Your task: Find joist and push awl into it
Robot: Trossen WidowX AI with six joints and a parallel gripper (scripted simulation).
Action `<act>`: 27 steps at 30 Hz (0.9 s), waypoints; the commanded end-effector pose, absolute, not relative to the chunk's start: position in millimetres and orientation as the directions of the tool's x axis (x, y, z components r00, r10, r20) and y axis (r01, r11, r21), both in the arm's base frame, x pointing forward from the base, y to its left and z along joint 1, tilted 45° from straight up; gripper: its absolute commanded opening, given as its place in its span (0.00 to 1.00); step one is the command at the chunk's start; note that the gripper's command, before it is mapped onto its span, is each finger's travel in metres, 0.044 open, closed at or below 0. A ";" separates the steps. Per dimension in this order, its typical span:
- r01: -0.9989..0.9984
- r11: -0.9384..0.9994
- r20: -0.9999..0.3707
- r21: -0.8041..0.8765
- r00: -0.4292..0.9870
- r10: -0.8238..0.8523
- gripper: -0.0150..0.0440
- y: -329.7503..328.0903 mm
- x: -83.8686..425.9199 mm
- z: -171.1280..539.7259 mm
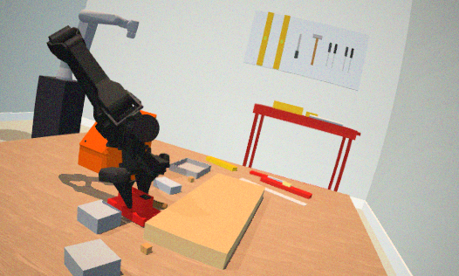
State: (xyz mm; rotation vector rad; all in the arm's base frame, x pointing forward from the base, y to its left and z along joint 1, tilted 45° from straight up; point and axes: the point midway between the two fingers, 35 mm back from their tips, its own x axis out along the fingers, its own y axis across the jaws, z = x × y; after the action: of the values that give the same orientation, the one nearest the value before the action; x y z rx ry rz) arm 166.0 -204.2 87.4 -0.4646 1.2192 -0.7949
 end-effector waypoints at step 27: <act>0.288 0.670 -0.666 -0.684 0.127 -0.735 0.25 -159.4 181.8 127.0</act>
State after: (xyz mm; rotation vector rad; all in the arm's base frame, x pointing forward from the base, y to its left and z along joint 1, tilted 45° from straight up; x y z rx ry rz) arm 179.2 -168.2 114.8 -0.4407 1.2475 -0.7751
